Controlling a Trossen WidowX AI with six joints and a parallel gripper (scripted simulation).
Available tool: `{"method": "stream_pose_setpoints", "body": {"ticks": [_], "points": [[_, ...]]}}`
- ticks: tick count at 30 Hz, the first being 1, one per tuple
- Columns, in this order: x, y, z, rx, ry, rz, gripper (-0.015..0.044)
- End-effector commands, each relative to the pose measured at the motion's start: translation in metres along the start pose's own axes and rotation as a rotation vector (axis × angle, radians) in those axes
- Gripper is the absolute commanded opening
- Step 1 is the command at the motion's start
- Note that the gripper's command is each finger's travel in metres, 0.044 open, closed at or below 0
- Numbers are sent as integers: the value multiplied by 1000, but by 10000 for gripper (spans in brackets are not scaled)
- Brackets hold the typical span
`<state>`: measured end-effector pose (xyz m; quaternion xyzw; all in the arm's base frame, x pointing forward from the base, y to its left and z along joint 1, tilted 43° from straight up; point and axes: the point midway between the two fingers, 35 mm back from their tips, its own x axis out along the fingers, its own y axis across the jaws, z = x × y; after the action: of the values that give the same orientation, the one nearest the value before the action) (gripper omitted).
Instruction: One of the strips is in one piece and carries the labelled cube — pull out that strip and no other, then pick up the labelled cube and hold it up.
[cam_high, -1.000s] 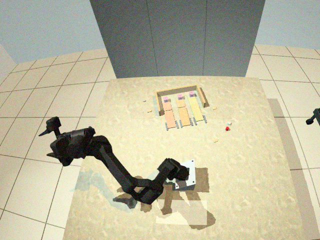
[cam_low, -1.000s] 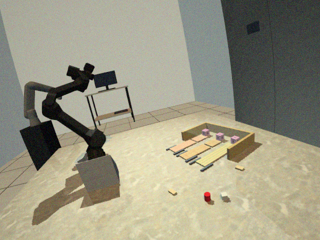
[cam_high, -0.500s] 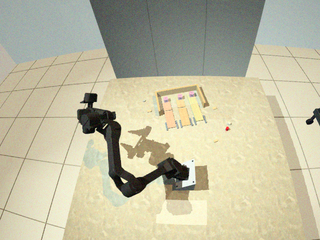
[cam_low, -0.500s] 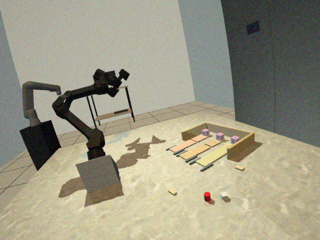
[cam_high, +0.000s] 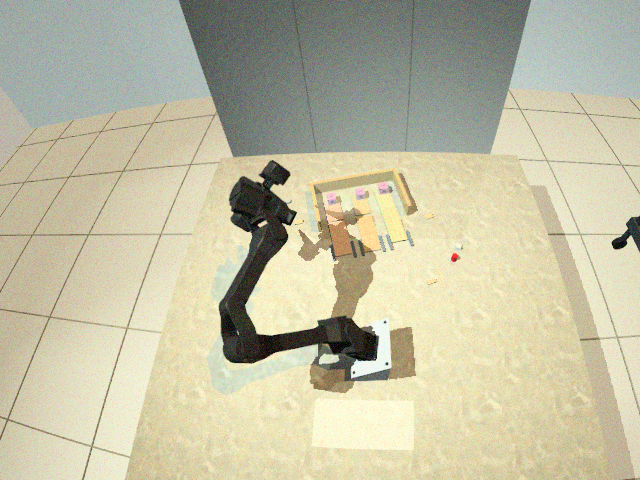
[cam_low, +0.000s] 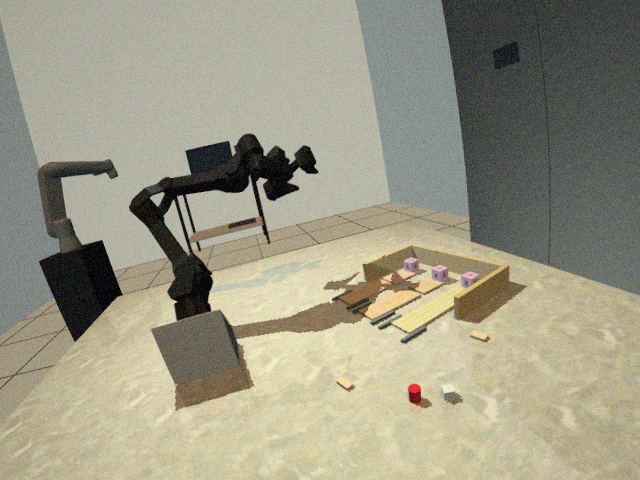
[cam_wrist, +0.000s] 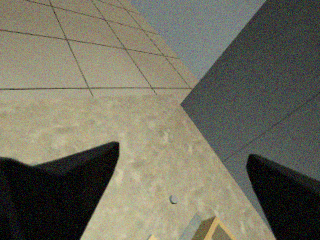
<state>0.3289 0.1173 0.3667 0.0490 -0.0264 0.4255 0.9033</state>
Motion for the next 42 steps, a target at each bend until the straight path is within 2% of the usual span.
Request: {"method": "stream_pose_setpoints", "body": {"ticks": [1,9,16,38,42], "points": [[-13,-41,-52,132,105,-95,400],[-70,-104,-161,460,278,-306,400],[-133,-119,-245,785,365,-467,400],[-135,-119,-247,794,366,-471,400],[-128,-137,-253,797,437,-462,295]]}}
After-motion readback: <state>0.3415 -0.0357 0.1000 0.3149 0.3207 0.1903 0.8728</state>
